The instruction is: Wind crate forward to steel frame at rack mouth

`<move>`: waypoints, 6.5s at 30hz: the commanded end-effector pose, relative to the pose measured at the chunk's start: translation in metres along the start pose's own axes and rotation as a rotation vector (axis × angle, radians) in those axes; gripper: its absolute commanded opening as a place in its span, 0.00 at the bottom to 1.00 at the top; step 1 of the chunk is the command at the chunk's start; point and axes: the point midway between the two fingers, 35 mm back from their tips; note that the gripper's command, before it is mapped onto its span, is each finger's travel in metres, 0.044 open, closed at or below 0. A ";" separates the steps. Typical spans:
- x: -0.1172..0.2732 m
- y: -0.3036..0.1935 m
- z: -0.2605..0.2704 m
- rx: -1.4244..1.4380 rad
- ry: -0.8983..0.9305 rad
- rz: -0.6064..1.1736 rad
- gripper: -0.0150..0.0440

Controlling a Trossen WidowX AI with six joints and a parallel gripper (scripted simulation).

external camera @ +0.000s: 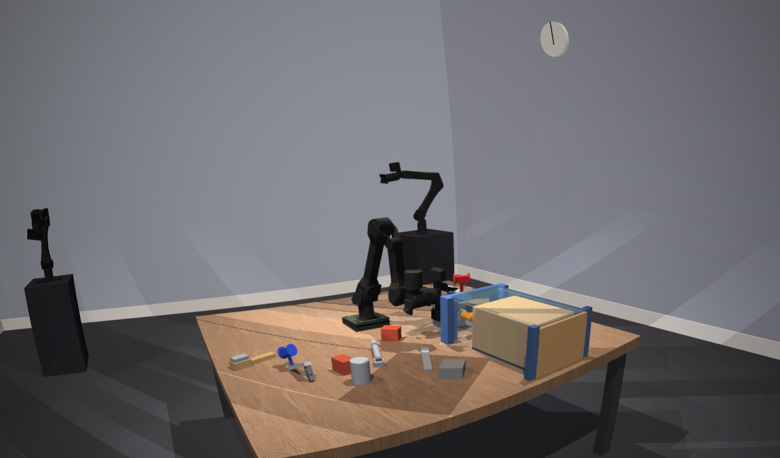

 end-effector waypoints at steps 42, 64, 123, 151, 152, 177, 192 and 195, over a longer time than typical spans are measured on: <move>0.000 0.000 0.004 -0.004 0.001 -0.001 0.66; 0.000 0.000 0.004 -0.004 0.001 -0.001 0.66; 0.000 0.000 0.000 -0.006 0.001 -0.002 0.66; 0.000 0.000 0.000 -0.006 0.001 -0.002 0.66; 0.000 0.000 0.000 -0.006 0.001 -0.002 0.66; 0.000 0.000 0.009 -0.008 0.002 -0.002 0.66; 0.000 0.000 0.009 -0.008 0.002 -0.002 0.66; 0.000 0.000 0.009 -0.008 0.002 -0.002 0.66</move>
Point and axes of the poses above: the point midway between the two fingers, 35 mm back from their tips, its own x axis back along the fingers, its own z axis across the jaws, y = z × x, and after that the axes turned 5 degrees about x, right-handed
